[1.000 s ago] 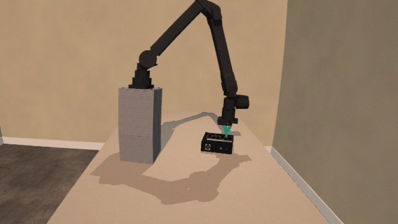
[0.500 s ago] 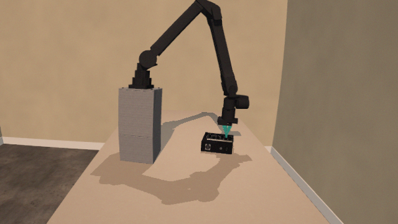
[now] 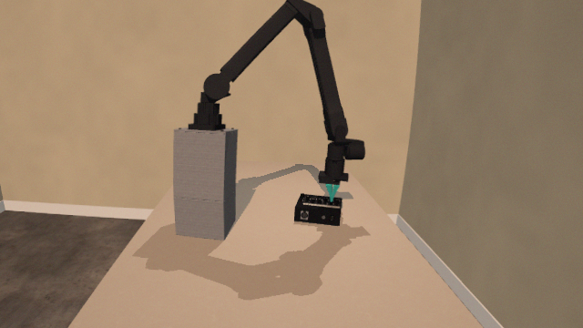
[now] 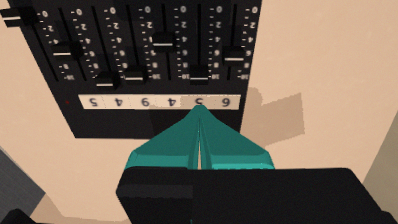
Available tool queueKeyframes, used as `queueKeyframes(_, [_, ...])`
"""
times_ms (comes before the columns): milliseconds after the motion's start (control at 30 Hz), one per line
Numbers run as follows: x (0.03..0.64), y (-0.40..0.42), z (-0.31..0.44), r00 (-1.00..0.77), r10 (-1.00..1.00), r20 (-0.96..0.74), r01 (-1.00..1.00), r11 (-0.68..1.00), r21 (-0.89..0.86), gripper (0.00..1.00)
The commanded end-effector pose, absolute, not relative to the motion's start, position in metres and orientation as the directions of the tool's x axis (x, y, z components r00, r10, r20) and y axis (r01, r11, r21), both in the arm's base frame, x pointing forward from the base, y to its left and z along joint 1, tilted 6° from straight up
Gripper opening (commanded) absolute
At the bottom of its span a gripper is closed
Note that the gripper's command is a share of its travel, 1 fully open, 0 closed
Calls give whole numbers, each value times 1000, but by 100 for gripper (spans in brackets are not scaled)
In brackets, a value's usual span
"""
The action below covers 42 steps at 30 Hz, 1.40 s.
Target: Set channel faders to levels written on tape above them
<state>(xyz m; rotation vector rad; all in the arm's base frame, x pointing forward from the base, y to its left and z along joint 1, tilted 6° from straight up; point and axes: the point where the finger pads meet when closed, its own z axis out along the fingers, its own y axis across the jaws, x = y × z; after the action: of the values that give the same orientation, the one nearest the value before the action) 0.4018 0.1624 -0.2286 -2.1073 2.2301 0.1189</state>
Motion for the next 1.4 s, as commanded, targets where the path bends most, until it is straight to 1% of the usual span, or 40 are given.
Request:
queueKeyframes(0, [409, 162, -233, -54, -992, -112, -998, 55, -6, 0])
queueKeyframes(1367, [412, 171, -238, -52, -992, -115, -999, 53, -10, 0])
